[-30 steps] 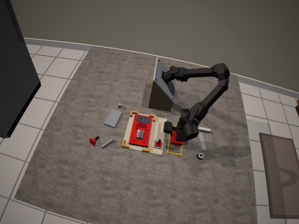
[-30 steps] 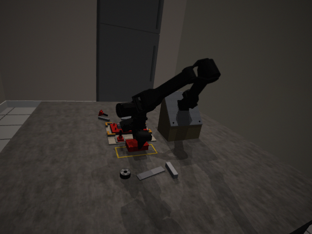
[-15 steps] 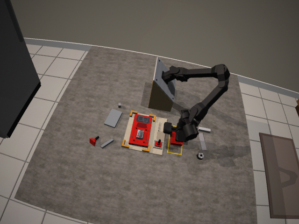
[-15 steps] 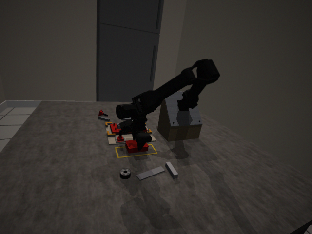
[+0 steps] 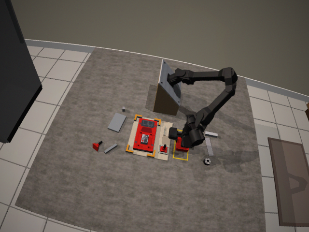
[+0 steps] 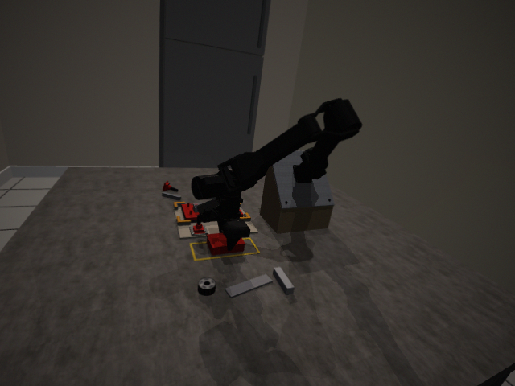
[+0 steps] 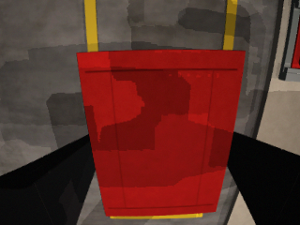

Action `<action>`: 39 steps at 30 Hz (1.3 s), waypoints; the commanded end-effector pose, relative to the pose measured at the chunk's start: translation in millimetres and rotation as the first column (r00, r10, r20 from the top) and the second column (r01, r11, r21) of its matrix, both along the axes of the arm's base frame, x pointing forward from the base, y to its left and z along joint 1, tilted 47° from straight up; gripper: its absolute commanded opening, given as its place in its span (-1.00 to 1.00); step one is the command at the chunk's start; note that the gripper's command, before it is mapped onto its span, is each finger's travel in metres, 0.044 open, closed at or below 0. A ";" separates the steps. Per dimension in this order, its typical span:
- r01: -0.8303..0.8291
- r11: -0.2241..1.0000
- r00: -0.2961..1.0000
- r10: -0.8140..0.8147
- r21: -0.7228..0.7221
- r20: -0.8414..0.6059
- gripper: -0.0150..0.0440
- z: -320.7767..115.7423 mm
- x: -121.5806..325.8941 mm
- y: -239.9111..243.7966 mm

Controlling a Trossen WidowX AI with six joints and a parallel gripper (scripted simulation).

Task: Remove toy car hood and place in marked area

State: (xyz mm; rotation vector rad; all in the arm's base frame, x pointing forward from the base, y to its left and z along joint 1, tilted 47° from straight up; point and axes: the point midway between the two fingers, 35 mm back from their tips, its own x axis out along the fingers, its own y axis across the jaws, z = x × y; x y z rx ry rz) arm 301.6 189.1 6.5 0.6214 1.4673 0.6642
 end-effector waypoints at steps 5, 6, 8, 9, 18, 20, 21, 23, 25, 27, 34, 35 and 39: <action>0.003 1.000 1.000 -0.003 -0.003 -0.002 -0.49 -3.1 -0.1 2.5; 0.003 1.000 1.000 -0.003 -0.003 -0.002 -0.49 -3.4 -0.1 2.9; 0.003 1.000 1.000 -0.003 -0.003 -0.002 -0.49 -4.1 -0.2 3.6; 0.003 1.000 1.000 -0.003 -0.003 -0.002 -0.49 -4.4 -0.2 3.9; 0.000 1.000 1.000 0.000 0.000 0.000 0.22 -3.3 -0.2 3.6; 0.000 1.000 1.000 0.000 0.000 0.000 0.40 -3.3 -0.2 3.6; 0.000 1.000 1.000 0.000 0.000 0.000 0.49 -3.3 -0.2 3.6; 0.000 1.000 1.000 0.000 0.000 0.000 0.67 -3.3 -0.2 3.6; 0.000 1.000 1.000 0.000 0.000 0.000 0.84 -3.3 -0.2 3.6; 0.000 1.000 1.000 0.000 0.000 0.000 1.00 -1.9 0.2 1.9; 0.001 1.000 1.000 -0.001 -0.005 0.001 1.00 43.5 0.9 -47.3; 0.001 1.000 1.000 -0.001 -0.004 0.001 1.00 45.6 0.6 -49.3; 0.001 1.000 1.000 -0.001 -0.004 0.001 1.00 45.6 0.6 -49.3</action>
